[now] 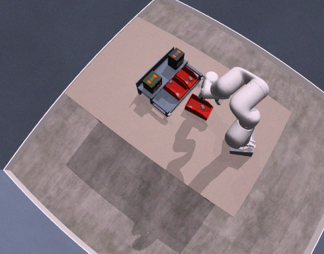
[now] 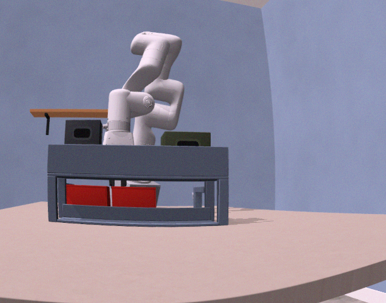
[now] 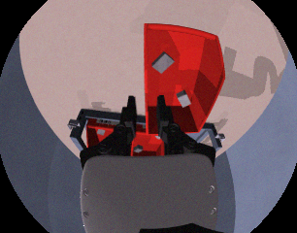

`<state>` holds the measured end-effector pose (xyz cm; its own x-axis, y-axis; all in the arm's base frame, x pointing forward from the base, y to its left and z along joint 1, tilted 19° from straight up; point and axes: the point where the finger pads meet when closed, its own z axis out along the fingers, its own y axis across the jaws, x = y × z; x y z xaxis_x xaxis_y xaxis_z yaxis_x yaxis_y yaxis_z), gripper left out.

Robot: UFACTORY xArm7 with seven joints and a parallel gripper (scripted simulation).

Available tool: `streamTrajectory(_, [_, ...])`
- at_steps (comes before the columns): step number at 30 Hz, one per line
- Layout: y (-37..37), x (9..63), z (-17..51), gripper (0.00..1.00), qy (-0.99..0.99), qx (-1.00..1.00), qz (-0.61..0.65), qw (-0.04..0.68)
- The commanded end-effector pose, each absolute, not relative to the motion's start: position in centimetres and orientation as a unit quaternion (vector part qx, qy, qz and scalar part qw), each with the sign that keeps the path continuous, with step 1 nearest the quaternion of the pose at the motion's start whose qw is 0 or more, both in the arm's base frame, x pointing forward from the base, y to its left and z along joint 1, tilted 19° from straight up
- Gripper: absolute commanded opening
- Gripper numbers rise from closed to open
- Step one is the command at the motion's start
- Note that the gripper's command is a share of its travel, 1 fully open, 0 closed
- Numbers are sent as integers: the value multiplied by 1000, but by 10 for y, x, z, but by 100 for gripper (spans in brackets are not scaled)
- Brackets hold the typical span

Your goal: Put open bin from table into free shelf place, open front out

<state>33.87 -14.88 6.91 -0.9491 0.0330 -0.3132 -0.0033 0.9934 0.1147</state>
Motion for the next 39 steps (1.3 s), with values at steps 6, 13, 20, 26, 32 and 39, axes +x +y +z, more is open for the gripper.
streamTrajectory(6, [-148,342,61,28,985,8,57,160])
streamTrajectory(13, [-148,342,61,28,985,8,57,160])
streamTrajectory(20, [-147,345,52,28,985,8,57,160])
streamTrajectory(26, [-147,345,52,28,985,8,57,160])
streamTrajectory(32, [-147,346,49,28,985,8,56,160])
streamTrajectory(39, [-146,350,38,28,985,8,57,160])
